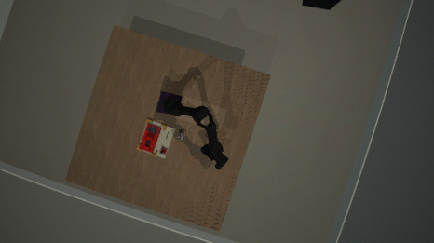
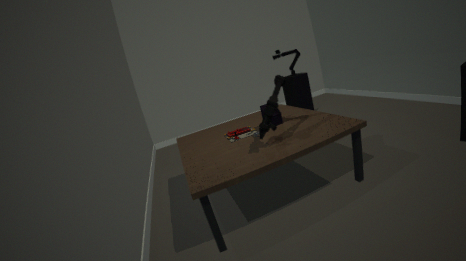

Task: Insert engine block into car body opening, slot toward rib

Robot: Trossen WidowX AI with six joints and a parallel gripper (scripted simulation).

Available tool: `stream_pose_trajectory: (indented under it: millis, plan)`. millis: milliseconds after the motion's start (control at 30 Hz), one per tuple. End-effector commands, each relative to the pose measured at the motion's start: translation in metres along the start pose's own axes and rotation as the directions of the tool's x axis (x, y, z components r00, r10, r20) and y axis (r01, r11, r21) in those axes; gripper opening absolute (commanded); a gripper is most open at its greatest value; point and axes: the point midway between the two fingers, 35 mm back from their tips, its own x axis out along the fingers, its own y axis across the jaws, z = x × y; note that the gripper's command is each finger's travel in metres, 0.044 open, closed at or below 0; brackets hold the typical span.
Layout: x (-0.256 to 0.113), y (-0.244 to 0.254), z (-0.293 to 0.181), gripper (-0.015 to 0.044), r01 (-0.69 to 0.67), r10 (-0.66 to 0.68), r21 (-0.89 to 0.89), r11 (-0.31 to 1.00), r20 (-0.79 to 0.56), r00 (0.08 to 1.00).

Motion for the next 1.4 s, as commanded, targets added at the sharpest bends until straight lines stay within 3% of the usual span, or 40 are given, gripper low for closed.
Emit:
stream_pose_trajectory:
  millis: [0,367,600,800,1033,1233,1367]
  plan:
    - [0.005,0.028,-0.022,0.0440,-0.096,0.096,-0.088,0.991,-0.006,0.995]
    - [-0.003,0.113,-0.079,0.0440,-0.306,0.341,-0.319,0.897,0.057,0.938]
    - [-0.024,0.170,-0.104,0.0440,-0.348,0.451,-0.432,0.832,0.160,0.878]
    - [-0.054,0.219,-0.115,0.0440,-0.292,0.473,-0.486,0.824,0.305,0.827]
    - [-0.085,0.251,-0.112,0.0440,-0.136,0.386,-0.496,0.858,0.445,0.808]
    - [-0.085,0.252,-0.111,0.0440,-0.128,0.382,-0.500,0.857,0.448,0.808]
    - [-0.062,0.262,-0.099,0.0440,-0.074,0.382,-0.567,0.820,0.446,0.810]
